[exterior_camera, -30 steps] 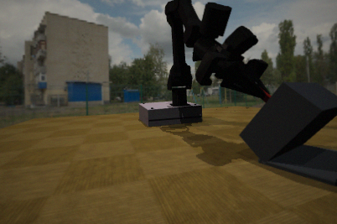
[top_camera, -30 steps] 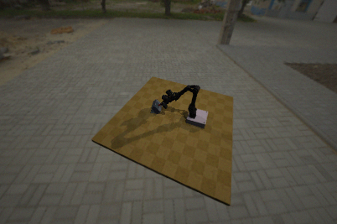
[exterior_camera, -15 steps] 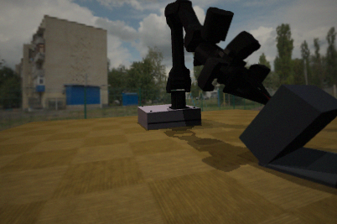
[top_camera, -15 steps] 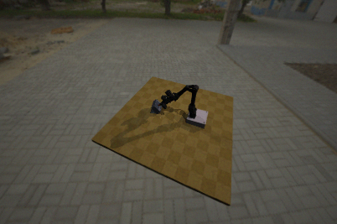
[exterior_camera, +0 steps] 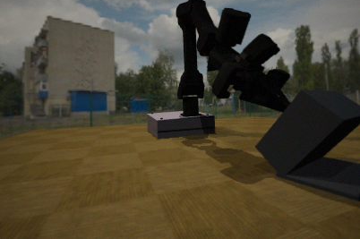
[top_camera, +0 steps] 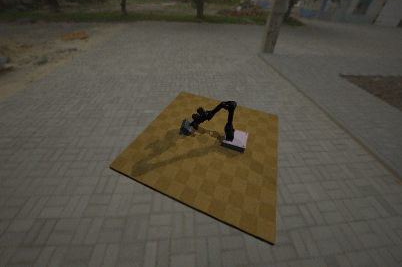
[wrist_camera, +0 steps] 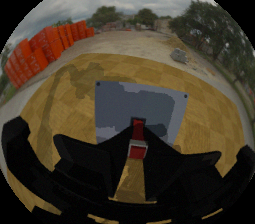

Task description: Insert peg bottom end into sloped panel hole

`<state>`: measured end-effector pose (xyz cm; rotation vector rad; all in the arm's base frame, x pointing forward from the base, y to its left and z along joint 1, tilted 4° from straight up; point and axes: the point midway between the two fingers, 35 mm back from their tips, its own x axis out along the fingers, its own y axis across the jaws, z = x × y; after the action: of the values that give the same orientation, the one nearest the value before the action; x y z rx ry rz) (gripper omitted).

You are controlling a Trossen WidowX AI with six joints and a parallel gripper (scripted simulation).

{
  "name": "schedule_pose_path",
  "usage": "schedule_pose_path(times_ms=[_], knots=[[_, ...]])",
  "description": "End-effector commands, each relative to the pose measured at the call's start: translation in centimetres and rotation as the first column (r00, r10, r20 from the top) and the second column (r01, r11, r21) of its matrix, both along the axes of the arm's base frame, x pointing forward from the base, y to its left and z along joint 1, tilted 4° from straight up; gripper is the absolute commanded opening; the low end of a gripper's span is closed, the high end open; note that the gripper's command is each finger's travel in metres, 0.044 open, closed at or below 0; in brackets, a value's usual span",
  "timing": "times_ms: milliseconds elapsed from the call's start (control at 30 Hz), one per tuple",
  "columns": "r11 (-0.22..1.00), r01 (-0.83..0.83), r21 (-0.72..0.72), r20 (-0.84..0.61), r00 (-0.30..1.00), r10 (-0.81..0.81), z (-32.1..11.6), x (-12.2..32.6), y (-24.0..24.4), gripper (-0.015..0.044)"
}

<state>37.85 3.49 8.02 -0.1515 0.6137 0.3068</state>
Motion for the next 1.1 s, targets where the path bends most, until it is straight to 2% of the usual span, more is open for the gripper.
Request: schedule_pose_path(times_ms=[0, 33, 600, 1067], knots=[[1.000, 0.000, 0.000, 0.000, 1.000, 0.000, 0.0, 0.0, 0.0, 0.0000], [1.000, 0.000, 0.000, 0.000, 1.000, 0.000, 0.0, 0.0, 0.0, 0.0000], [1.000, 0.000, 0.000, 0.000, 1.000, 0.000, 0.2, -0.2, -0.1, 0.0440], [1.000, 0.002, -0.001, -0.001, 1.000, -0.002, 1.2, -1.1, -0.5, 0.0440]])
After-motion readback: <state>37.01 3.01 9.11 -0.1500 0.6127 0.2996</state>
